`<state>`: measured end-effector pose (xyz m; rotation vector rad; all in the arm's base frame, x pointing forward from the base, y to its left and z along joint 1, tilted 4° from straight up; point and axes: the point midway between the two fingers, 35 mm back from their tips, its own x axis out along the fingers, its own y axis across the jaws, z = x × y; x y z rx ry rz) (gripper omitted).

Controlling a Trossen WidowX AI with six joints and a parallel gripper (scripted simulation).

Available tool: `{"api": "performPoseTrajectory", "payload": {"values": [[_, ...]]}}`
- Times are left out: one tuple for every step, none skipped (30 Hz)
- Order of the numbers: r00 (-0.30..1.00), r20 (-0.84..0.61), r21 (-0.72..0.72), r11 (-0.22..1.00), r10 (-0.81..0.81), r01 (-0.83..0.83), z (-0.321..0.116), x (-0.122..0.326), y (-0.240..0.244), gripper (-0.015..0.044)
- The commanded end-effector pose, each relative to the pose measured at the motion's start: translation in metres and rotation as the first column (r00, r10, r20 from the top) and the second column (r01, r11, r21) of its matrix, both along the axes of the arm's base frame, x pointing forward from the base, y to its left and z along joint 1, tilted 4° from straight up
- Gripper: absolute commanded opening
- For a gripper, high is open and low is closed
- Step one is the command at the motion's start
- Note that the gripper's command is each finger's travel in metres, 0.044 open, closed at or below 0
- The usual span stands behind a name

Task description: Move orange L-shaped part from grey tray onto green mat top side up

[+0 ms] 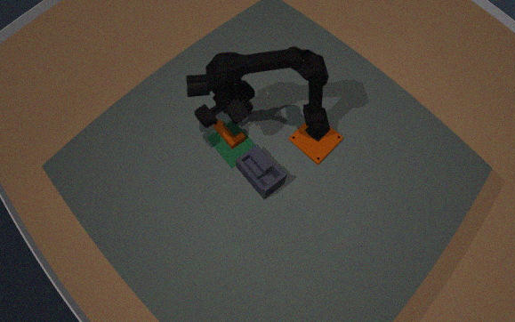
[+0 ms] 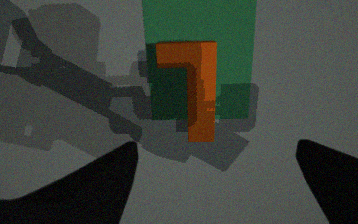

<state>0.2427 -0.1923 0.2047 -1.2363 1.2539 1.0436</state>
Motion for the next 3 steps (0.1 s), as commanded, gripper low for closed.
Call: {"api": "performPoseTrajectory", "payload": {"values": [[1.0,0.0,0.0,1.0,0.0,0.0,-0.0003,0.0,0.0,0.04],[1.0,0.0,0.0,1.0,0.0,0.0,-0.0003,0.0,0.0,0.04],[1.0,0.0,0.0,1.0,0.0,0.0,-0.0003,0.0,0.0,0.04]]}}
